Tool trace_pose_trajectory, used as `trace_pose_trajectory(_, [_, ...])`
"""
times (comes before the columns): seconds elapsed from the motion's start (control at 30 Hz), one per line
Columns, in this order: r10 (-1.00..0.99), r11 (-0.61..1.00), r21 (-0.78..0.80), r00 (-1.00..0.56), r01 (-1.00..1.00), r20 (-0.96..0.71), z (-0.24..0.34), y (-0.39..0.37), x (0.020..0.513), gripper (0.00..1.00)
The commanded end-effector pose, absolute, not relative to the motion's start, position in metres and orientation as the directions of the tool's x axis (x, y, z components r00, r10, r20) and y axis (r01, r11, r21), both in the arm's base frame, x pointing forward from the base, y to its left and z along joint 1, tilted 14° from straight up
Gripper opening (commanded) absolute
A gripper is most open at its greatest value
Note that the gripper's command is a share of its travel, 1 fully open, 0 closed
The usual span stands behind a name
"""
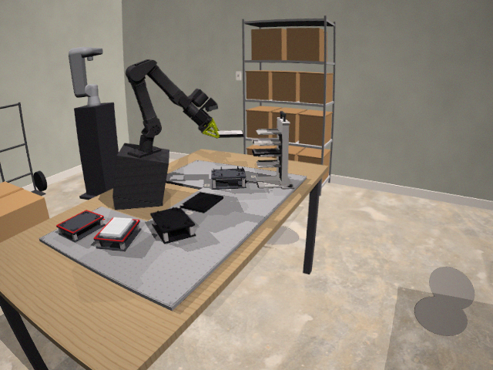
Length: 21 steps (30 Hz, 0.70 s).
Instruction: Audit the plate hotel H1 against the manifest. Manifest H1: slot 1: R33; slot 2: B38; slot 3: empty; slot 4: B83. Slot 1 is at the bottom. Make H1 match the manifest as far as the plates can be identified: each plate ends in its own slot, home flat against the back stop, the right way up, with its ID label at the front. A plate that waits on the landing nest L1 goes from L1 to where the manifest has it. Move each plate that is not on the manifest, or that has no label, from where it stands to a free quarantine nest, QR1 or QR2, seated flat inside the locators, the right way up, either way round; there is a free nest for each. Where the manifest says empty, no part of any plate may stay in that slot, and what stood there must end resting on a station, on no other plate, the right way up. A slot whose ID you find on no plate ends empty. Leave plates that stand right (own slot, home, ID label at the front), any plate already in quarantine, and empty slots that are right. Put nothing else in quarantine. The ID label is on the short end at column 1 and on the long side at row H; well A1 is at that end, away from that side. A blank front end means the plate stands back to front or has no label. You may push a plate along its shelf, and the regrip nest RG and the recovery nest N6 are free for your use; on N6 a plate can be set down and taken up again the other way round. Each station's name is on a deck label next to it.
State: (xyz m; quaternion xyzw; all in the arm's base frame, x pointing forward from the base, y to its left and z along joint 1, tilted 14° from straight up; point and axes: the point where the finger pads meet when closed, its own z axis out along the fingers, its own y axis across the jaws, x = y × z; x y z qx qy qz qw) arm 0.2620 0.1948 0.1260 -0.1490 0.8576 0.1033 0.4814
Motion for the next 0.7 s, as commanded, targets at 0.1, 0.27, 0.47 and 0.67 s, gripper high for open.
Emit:
trace_pose_trajectory(0.1, [-0.16,0.939,0.023,-0.496,-0.342,-0.854,0.117,0.193,0.264,0.86])
trace_pose_trajectory(0.27, [-0.154,0.94,0.026,-0.491,-0.341,-0.857,0.119,0.193,0.266,0.86])
trace_pose_trajectory(0.47, [-0.16,0.941,0.021,-0.497,-0.338,-0.853,0.112,0.19,0.265,0.86])
trace_pose_trajectory(0.67, [-0.164,0.941,0.017,-0.5,-0.337,-0.85,0.107,0.19,0.266,0.86])
